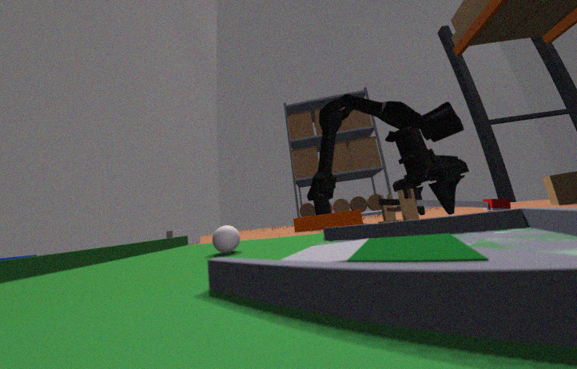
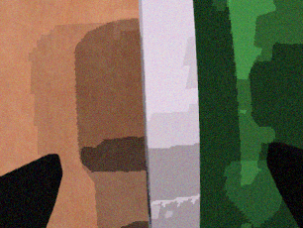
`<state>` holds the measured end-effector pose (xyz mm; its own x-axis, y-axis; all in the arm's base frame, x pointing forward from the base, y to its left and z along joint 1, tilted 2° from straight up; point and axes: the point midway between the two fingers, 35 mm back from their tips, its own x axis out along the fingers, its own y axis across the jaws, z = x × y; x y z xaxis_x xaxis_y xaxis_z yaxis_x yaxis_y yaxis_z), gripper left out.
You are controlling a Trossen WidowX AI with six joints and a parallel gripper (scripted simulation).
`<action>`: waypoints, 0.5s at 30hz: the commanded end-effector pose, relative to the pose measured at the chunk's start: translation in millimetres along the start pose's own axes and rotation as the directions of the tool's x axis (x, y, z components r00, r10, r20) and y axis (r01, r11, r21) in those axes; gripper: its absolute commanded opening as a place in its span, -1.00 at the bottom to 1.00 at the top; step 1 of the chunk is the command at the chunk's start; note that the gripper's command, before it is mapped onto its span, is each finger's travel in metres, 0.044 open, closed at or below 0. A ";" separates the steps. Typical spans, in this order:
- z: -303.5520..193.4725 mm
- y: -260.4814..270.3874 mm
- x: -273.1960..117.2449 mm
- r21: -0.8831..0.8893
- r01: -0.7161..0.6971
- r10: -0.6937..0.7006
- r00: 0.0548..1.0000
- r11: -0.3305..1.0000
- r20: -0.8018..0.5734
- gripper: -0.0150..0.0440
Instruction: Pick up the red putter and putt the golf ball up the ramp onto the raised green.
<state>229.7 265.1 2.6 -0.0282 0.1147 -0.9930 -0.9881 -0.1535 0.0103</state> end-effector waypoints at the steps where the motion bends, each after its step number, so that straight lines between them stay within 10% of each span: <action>1: -1.3 0.4 3.8 0.004 0.000 0.000 1.000 1.000 -0.005 1.00; 15: -0.2 0.2 0.9 0.000 -0.001 0.001 1.000 1.000 -0.001 -0.25</action>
<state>229.4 264.7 1.1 -0.0295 0.1131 -0.9931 -0.9881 -0.1535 0.0119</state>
